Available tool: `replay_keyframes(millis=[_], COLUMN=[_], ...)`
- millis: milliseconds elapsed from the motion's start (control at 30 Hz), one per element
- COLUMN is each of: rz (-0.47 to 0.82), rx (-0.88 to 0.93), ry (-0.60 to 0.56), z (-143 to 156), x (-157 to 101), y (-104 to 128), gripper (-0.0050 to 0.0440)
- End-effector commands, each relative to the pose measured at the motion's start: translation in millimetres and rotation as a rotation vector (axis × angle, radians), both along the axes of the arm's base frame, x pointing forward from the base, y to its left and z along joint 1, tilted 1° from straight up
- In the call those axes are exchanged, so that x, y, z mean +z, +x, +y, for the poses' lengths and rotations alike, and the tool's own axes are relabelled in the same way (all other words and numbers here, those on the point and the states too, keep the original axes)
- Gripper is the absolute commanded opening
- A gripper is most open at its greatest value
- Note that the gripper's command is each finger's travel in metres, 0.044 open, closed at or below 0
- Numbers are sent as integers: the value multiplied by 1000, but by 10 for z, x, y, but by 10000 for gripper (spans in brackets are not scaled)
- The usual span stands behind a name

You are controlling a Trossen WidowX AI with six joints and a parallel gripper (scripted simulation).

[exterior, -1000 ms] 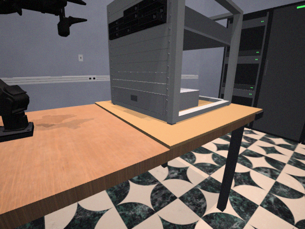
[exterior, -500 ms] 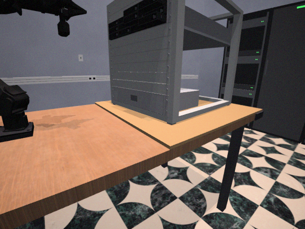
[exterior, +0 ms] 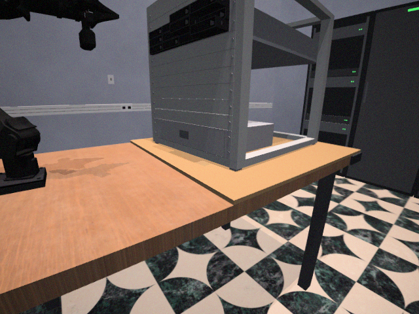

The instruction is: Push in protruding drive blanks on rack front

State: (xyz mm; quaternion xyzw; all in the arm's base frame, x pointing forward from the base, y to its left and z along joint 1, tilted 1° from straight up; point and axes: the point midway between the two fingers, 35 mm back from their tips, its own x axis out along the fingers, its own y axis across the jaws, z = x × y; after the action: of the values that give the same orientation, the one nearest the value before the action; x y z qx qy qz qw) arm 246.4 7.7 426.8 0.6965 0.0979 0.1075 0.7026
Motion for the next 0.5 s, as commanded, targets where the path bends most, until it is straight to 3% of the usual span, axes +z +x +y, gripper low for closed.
replay_keyframes(millis=[0, 467], rz=[-4, -5], rx=[1, 1], ry=[2, 3], z=[5, 46], x=[9, 15], y=[-18, -4], gripper=[-50, -50])
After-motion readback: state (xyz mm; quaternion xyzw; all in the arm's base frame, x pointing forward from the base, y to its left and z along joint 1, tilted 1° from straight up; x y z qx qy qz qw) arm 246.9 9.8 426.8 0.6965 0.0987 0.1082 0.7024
